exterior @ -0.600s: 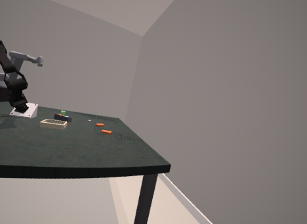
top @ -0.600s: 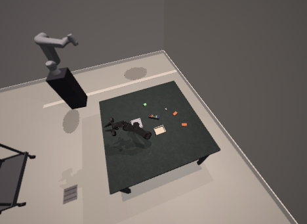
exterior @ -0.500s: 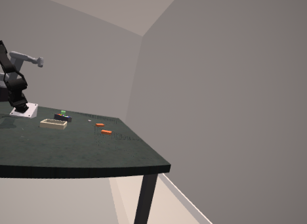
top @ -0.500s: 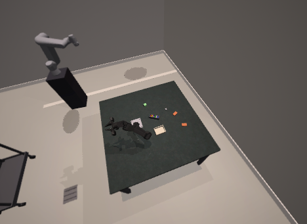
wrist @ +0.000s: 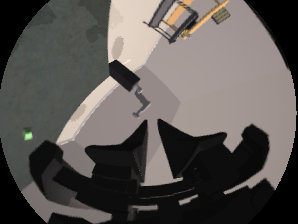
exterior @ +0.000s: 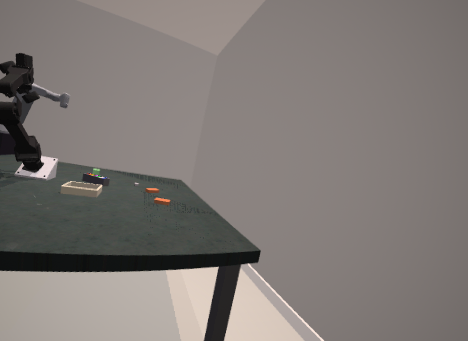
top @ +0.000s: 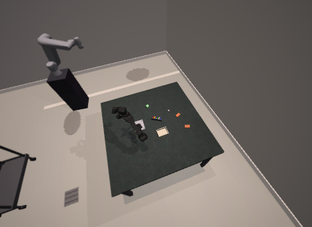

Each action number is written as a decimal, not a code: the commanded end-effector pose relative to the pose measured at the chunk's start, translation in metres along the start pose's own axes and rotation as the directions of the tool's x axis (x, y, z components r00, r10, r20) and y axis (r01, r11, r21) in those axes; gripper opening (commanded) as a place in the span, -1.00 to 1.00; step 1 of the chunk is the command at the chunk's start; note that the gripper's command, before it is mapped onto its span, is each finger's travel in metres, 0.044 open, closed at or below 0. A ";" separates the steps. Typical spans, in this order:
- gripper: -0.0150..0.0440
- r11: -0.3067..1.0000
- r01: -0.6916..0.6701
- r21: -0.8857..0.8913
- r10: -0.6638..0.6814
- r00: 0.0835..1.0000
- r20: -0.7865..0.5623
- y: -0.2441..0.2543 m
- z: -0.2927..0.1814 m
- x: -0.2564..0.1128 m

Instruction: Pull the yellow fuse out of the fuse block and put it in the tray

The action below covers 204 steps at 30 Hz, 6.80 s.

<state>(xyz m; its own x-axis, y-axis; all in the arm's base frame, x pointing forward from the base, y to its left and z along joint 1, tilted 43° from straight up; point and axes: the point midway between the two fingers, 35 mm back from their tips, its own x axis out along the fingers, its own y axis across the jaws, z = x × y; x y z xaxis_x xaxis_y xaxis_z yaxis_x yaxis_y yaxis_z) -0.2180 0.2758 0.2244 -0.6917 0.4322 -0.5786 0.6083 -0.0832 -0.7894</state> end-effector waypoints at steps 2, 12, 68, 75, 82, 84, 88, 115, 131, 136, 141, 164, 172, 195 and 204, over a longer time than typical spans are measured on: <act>-0.24 0.917 -0.165 0.363 0.216 0.971 -0.104 0.061 -0.048 0.003; -0.24 0.296 -0.103 0.949 0.666 0.735 -0.128 0.211 -0.110 -0.044; -0.24 -0.259 0.948 0.187 0.720 0.060 0.692 0.477 0.020 -0.247; -0.24 -0.259 0.948 0.187 0.719 0.060 0.692 0.481 0.024 -0.246; -0.24 -0.259 0.948 0.187 0.719 0.060 0.692 0.481 0.024 -0.246; -0.24 -0.259 0.948 0.187 0.719 0.060 0.692 0.481 0.024 -0.246; -0.24 -0.259 0.948 0.187 0.719 0.060 0.692 0.482 0.025 -0.246; -0.47 -0.256 0.950 0.181 0.722 0.063 0.689 0.487 0.030 -0.246; -0.49 -0.257 0.949 0.182 0.722 0.063 0.689 0.483 0.026 -0.246; -0.49 -0.257 0.949 0.182 0.721 0.063 0.690 0.481 0.024 -0.246; -0.49 -0.257 0.949 0.183 0.721 0.063 0.690 0.480 0.022 -0.246; -0.49 -0.259 0.948 0.184 0.721 0.063 0.690 0.472 0.014 -0.247; -0.49 -0.259 0.948 0.185 0.721 0.062 0.691 0.469 0.011 -0.247; -0.49 -0.260 0.947 0.186 0.720 0.061 0.691 0.460 0.004 -0.248; -0.49 -0.260 0.947 0.187 0.720 0.062 0.691 0.454 -0.002 -0.248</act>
<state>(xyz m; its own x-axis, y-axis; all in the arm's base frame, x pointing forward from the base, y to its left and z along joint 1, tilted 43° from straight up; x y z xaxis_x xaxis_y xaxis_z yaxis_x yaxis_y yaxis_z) 0.2301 0.1282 0.0058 0.1217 -0.6618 -0.7397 -0.8900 0.2572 -0.3765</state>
